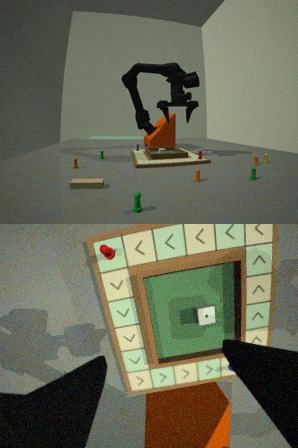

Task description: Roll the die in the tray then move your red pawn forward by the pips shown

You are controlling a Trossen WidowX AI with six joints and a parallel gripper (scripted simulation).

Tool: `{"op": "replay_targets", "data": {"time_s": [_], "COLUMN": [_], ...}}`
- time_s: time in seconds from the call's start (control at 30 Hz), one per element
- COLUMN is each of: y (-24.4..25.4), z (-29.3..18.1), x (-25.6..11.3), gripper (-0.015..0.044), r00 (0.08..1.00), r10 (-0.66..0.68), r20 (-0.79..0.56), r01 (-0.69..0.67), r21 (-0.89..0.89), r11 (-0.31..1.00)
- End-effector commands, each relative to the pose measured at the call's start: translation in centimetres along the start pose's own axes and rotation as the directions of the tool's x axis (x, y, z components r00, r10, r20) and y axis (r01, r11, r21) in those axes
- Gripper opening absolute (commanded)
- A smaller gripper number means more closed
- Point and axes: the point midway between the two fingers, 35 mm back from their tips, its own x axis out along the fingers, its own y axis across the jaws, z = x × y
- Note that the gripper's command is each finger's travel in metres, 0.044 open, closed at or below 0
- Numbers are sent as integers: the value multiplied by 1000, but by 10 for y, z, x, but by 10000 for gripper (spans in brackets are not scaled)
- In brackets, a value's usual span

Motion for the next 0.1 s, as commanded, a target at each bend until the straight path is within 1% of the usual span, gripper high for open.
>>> {"op": "replay_targets", "data": {"time_s": [0.0, 0.07], "y": [-1, -1], "z": [2, 2], "x": [4, 4], "gripper": [440, 440], "r00": [1000, 1000], "r10": [-11, -11], "r20": [-9, -9], "r01": [11, 11], "r21": [-3, -3], "r11": [1000, 1000]}}
